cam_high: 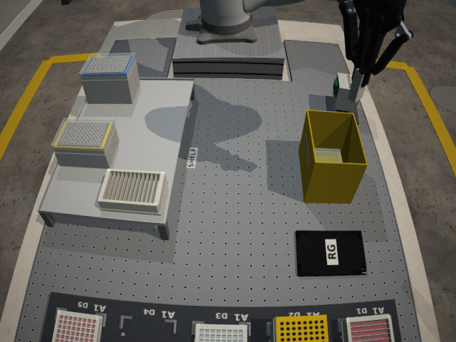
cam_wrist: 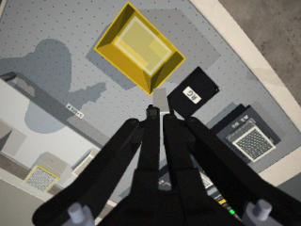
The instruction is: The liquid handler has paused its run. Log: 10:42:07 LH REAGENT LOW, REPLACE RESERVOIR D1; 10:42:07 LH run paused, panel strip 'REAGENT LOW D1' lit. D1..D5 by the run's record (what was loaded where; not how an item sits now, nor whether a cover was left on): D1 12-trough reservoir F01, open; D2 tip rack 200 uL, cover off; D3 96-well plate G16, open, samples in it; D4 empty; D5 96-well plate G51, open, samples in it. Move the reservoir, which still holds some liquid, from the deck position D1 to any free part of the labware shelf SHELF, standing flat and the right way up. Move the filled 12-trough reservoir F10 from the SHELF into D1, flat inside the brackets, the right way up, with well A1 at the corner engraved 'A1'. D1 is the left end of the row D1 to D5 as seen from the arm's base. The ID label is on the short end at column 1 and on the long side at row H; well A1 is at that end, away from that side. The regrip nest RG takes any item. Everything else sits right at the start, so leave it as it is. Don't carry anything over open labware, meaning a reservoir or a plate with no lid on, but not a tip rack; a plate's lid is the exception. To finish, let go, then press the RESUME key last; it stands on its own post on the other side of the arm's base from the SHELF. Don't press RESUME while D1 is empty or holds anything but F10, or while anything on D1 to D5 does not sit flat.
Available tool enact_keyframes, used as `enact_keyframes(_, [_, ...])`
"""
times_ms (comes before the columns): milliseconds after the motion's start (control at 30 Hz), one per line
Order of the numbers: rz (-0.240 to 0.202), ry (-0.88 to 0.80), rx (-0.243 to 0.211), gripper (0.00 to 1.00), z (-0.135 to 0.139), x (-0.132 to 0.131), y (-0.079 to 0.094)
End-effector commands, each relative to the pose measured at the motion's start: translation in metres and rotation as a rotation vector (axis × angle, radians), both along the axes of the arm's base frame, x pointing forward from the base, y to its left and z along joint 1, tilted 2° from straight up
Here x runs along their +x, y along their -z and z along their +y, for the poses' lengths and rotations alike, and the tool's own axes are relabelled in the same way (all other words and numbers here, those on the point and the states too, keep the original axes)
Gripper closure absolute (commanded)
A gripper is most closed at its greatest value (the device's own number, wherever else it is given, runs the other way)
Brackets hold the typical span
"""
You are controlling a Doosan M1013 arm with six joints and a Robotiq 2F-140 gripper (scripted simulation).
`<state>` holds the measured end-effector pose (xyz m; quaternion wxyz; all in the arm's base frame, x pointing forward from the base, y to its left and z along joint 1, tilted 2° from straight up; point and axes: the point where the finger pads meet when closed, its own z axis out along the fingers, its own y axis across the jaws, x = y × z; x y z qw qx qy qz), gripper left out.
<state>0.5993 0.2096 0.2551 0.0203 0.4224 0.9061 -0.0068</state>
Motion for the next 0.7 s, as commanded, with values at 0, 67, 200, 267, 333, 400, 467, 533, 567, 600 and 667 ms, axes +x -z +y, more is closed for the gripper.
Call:
enact_keyframes(0, [0.003,-0.082,-0.002,1.00,0.001,-0.020,0.001])
enact_keyframes(67, [0.004,-0.122,-0.004,1.00,0.001,-0.030,0.001])
enact_keyframes(200, [0.005,-0.162,-0.005,1.00,0.002,-0.040,0.001])
enact_keyframes(267, [0.006,-0.202,-0.006,1.00,0.002,-0.050,0.002])
enact_keyframes(333, [0.007,-0.242,-0.007,1.00,0.003,-0.060,0.002])
enact_keyframes(400, [0.008,-0.282,-0.009,1.00,0.003,-0.070,0.002])
enact_keyframes(467, [0.010,-0.322,-0.010,1.00,0.004,-0.080,0.003])
enact_keyframes(533, [0.011,-0.362,-0.011,1.00,0.004,-0.090,0.003])
enact_keyframes(567, [0.011,-0.382,-0.012,1.00,0.005,-0.095,0.003])
enact_keyframes(600, [0.012,-0.402,-0.012,1.00,0.005,-0.100,0.003])
enact_keyframes(667, [0.013,-0.422,-0.013,1.00,0.005,-0.105,0.003])
